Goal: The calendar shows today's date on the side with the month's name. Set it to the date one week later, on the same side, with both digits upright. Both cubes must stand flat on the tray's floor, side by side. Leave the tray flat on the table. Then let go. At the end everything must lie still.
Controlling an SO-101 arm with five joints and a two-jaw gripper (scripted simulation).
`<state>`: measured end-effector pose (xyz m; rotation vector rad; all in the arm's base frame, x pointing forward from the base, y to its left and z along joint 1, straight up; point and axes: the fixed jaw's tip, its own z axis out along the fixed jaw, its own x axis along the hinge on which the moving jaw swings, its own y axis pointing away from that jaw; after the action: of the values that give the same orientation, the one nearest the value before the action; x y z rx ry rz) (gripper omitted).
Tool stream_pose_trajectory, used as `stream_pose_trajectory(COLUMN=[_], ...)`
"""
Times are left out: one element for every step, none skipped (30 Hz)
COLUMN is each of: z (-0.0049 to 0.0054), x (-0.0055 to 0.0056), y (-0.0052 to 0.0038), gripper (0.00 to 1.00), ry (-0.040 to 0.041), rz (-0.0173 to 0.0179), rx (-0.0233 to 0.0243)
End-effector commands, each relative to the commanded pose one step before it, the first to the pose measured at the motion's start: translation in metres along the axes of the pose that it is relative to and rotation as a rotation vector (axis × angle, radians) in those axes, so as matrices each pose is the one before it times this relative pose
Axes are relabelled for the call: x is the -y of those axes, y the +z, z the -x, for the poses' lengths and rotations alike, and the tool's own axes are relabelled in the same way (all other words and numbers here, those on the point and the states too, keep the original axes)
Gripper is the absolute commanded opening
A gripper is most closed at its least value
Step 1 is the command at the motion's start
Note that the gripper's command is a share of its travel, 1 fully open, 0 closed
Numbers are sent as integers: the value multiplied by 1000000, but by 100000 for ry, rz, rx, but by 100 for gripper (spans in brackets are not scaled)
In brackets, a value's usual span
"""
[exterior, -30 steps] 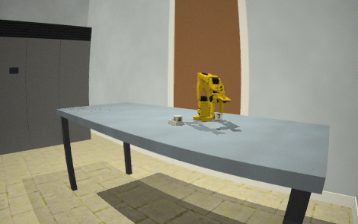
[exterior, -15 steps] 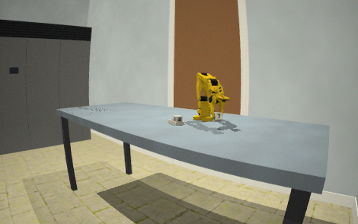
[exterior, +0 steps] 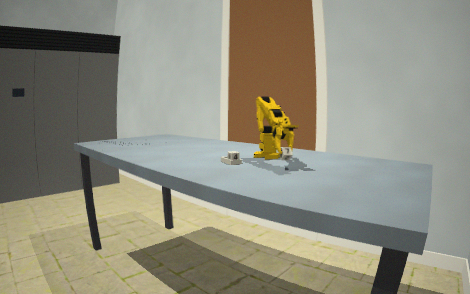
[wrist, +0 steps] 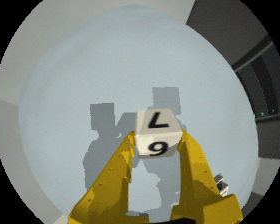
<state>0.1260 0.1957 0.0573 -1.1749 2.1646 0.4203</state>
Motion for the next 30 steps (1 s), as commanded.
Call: stream_pose_trajectory(z=[13510,0,0,0,0,-2,4,19,27,39,63,73,89,103,117,124,125,125,116,112,0,0,96,81,72,53,45,34,34,28], x=[606,0,0,0,0,3,0,0,5,5,5,10,16,15,15,20,26,19,31,24,0,0,31,32,32,33,39,33,34,40], y=[-5566,-19,0,0,0,3,24,68,122,190,264,349,430,516,584,647,703,741,755,763,0,0,737,707,648,582,492,400,293,177], gripper=[0,0,0,0,0,0,0,0,0,0,0,0,0,0,0,0,0,0,0,0,0,0,0,0,0,0,0,0,0,0], ry=[1180,10,3,0,0,1,0,6,9,13,19,28,32,41,48,54,63,70,76,82,0,0,84,92,99,99,102,105,105,106], rz=[-258,0,0,0,0,0,0,-3,-3,-6,-6,-12,-12,-15,-14,-20,-20,-23,-23,-26,0,0,-25,-28,-25,-25,-28,-25,-25,-21], rx=[10272,91,16,0,0,4,28,72,135,210,302,396,506,609,726,833,946,1049,1147,1244,0,0,1331,1404,1473,1527,1574,1602,1624,1630])
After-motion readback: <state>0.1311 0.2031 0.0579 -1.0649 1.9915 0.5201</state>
